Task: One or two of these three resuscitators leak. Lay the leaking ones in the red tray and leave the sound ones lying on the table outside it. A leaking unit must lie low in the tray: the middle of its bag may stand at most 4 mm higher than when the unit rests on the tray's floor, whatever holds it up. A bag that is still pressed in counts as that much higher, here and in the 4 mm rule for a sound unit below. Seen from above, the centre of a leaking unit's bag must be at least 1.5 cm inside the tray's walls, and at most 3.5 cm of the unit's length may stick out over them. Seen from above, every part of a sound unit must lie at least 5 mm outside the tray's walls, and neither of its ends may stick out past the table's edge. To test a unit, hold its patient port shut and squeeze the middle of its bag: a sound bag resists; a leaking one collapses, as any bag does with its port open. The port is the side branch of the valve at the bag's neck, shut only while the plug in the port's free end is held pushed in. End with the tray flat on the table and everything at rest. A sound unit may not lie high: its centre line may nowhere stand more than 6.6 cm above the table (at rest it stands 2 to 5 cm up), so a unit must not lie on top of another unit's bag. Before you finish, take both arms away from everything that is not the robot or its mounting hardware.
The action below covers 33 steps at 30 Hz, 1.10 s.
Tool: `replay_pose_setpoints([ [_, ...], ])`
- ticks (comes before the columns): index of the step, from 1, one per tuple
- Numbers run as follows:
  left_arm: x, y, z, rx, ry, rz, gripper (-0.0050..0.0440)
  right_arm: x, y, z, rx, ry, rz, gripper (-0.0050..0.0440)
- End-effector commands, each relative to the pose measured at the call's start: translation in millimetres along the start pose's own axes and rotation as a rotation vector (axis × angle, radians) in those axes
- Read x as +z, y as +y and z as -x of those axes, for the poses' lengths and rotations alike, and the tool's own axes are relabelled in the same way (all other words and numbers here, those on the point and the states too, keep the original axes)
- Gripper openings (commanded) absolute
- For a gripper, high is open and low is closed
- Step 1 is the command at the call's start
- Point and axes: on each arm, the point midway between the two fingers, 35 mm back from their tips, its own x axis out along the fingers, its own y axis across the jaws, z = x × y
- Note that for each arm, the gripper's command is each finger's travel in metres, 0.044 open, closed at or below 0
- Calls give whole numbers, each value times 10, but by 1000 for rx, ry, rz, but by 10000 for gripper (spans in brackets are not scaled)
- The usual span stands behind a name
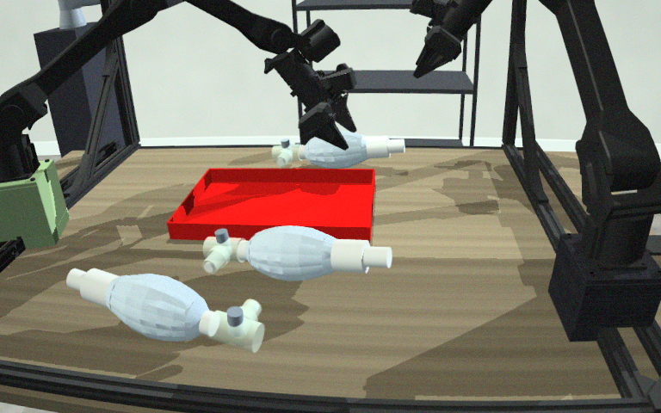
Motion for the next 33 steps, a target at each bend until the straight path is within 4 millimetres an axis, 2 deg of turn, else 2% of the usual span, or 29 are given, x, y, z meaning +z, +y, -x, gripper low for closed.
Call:
replay_pose_setpoints([
  [1,-10,4,-5,2,3,0,440,-218,-56,-202,-19,28,14,440],
  [30,-3,0,0,-1,3,3,440,-226,-49,-202,-17,23,12,440],
  [31,4,1,5,-2,1,4,440,-212,-46,-189,-15,22,13,0],
  [33,4,1,5,-2,1,4,440,-212,-46,-189,-15,22,13,0],
])
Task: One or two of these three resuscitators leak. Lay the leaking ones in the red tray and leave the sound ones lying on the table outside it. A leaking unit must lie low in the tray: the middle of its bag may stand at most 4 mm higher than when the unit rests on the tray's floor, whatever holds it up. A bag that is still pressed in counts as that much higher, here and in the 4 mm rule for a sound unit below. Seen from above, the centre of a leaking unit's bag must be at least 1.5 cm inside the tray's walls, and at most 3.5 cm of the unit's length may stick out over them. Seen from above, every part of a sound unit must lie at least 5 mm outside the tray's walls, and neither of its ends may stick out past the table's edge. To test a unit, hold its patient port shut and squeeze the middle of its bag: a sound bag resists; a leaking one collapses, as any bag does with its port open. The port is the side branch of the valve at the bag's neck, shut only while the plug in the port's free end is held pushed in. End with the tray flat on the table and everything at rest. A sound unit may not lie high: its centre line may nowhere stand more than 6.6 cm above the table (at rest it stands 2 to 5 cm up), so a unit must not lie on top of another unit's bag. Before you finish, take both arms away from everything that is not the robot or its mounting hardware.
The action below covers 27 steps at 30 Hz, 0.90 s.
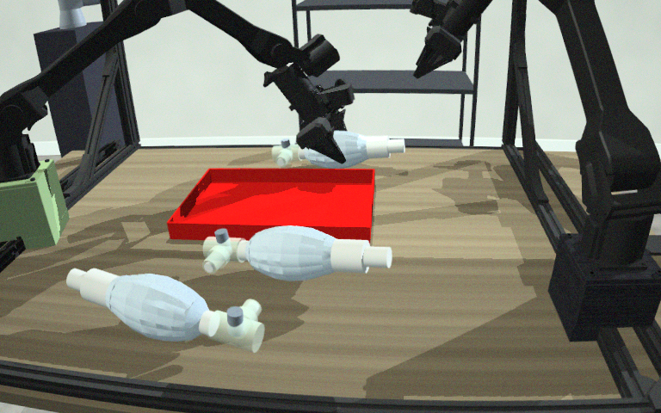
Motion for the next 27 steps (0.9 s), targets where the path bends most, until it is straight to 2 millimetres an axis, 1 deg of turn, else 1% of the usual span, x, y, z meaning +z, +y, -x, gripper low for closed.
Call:
replay_pose_setpoints([
  [1,7,2,5,-1,0,4,440,4,8,8,2,-1,0,0],
  [27,-2,2,-2,0,2,1,440,3,9,9,3,0,0,0],
])
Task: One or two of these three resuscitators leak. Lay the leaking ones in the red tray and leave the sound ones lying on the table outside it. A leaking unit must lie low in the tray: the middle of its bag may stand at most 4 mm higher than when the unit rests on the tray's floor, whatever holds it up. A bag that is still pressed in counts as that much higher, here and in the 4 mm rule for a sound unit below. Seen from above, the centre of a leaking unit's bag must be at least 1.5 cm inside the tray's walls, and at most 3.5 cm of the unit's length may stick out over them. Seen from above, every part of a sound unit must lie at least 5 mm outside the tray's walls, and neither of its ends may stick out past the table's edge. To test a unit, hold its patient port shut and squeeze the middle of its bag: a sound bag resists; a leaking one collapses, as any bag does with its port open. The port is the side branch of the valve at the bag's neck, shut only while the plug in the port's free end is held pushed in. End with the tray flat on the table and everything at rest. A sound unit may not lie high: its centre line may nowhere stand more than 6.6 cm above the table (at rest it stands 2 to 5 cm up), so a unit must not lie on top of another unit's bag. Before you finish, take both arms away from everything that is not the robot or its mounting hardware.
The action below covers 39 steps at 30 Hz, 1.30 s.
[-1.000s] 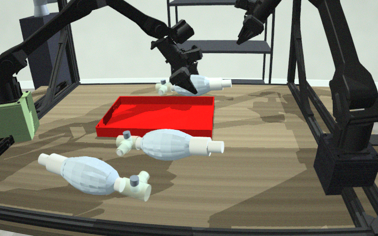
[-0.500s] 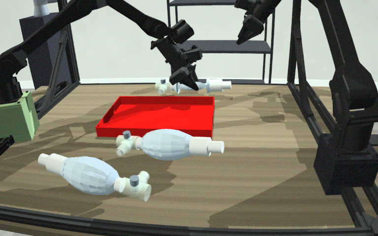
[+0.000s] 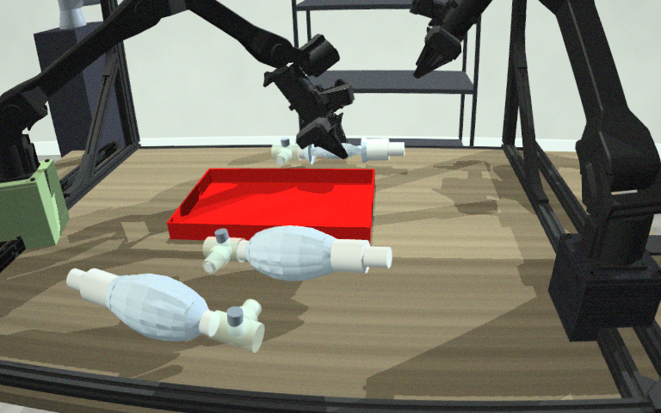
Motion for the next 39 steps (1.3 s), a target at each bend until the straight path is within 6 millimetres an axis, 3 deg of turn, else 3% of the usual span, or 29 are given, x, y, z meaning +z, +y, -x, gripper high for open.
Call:
replay_pose_setpoints([
  [1,-4,-2,0,-1,2,1,440,10,5,8,0,-3,-1,0],
  [4,-4,-2,0,-1,2,1,440,10,5,8,0,-3,-1,0],
  [5,-2,-2,1,-1,2,1,440,408,13,576,2,-2,-1,0],
  [7,-2,-2,1,-1,2,1,440,426,-2,639,2,-2,-1,0],
  [10,-2,-2,1,-1,2,1,440,606,17,859,2,-2,-1,0],
  [21,-2,-2,1,-1,2,1,440,606,17,859,2,-2,-1,0],
  [26,-2,-2,0,-1,1,1,440,716,-276,1590,31,-35,-19,0],
  [32,-2,-2,0,-1,1,1,440,624,-746,2356,65,-80,-42,0],
  [38,-2,-2,0,-1,1,1,440,624,-753,2370,65,-80,-42,0],
  [39,0,-1,1,-1,0,2,440,625,-790,2459,75,-91,-47,0],
])
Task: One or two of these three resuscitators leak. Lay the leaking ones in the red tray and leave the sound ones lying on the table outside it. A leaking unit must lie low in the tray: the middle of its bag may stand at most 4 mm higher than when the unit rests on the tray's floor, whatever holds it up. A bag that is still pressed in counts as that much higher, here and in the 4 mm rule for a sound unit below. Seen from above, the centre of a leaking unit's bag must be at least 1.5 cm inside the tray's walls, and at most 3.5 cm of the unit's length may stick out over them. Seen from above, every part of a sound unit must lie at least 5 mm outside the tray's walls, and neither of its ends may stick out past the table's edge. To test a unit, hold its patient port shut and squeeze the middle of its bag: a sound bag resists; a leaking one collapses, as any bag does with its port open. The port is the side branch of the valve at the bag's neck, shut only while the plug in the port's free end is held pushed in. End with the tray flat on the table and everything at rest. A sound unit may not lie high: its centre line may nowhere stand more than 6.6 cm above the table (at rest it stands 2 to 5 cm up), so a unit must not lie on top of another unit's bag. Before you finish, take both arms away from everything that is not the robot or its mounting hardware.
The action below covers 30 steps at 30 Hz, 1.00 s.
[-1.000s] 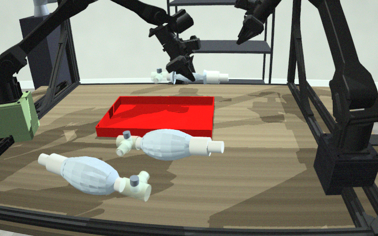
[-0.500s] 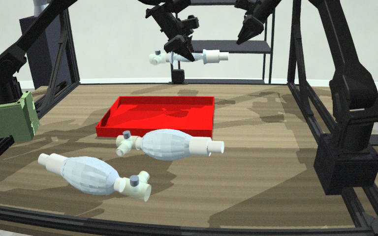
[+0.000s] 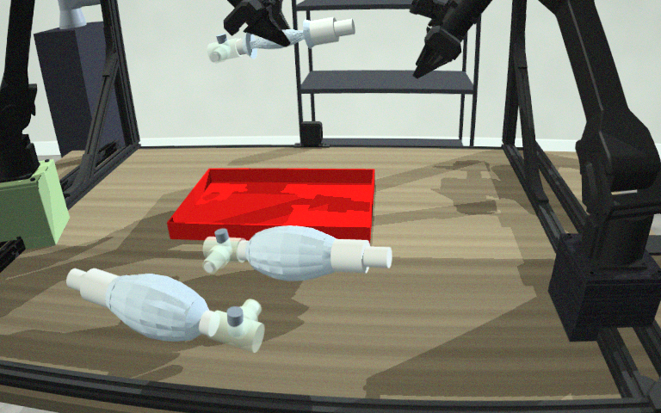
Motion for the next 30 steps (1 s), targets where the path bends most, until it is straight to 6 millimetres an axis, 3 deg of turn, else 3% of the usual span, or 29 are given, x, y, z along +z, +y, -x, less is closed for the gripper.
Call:
replay_pose_setpoints([
  [1,-3,-2,3,-1,0,1,440,-61,-144,214,9,-11,-4,0],
  [6,-3,-2,3,-1,0,1,440,-307,-580,698,34,-46,-22,0],
  [10,-3,-2,3,-1,0,1,440,-598,-939,965,55,-74,-37,0],
  [16,-3,-2,3,-1,0,1,440,-598,-939,965,55,-74,-37,0],
  [27,-6,0,-2,0,1,0,440,-1242,-1518,1138,90,-123,-62,0],
  [30,-6,0,-2,0,1,0,440,-1242,-1518,1138,90,-123,-62,0],
])
